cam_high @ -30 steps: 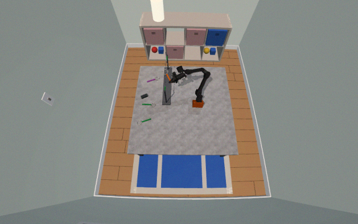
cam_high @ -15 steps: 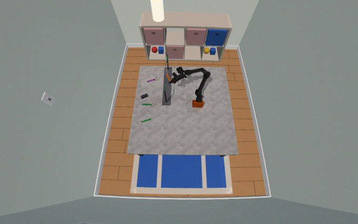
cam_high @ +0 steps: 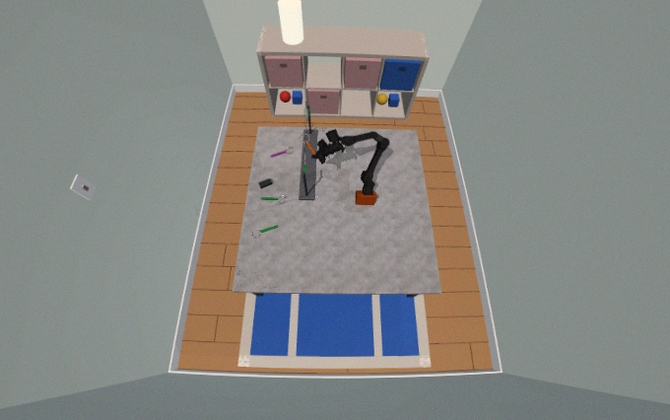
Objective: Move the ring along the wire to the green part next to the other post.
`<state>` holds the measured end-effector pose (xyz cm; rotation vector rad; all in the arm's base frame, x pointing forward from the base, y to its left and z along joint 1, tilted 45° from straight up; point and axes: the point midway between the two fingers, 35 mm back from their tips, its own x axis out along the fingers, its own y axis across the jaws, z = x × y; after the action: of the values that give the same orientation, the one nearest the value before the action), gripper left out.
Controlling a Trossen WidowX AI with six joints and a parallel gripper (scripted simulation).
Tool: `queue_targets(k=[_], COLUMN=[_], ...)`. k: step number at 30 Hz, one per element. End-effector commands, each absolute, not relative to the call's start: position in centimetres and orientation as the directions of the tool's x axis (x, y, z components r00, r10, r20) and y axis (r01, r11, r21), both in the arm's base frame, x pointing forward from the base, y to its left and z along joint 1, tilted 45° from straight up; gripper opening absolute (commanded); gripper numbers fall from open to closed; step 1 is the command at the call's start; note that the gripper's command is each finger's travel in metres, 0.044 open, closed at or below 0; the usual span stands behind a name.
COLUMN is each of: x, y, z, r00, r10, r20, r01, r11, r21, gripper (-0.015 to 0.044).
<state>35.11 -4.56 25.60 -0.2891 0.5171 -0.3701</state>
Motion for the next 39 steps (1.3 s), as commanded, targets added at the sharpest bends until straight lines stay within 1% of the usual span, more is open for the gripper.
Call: queue_targets(k=[1, 11, 21, 30, 39], x=[35.0, 34.7, 34.4, 34.3, 34.2], y=[-5.3, -6.9, -8.1, -9.0, -9.6], z=[25.9, 26.8, 28.0, 29.4, 30.9], r00=[0.798, 0.783, 0.773, 0.768, 0.768], r10=[-0.459, -0.542, -0.602, -0.633, -0.641], r20=[-0.391, -0.303, -0.198, -0.093, 0.016], r01=[0.263, 0.238, 0.205, 0.171, 0.133], r11=[0.849, 0.713, 0.533, 0.343, 0.136], r21=[-0.459, -0.66, -0.821, -0.924, -0.982], gripper=[-0.015, -0.015, -0.015, -0.015, -0.015])
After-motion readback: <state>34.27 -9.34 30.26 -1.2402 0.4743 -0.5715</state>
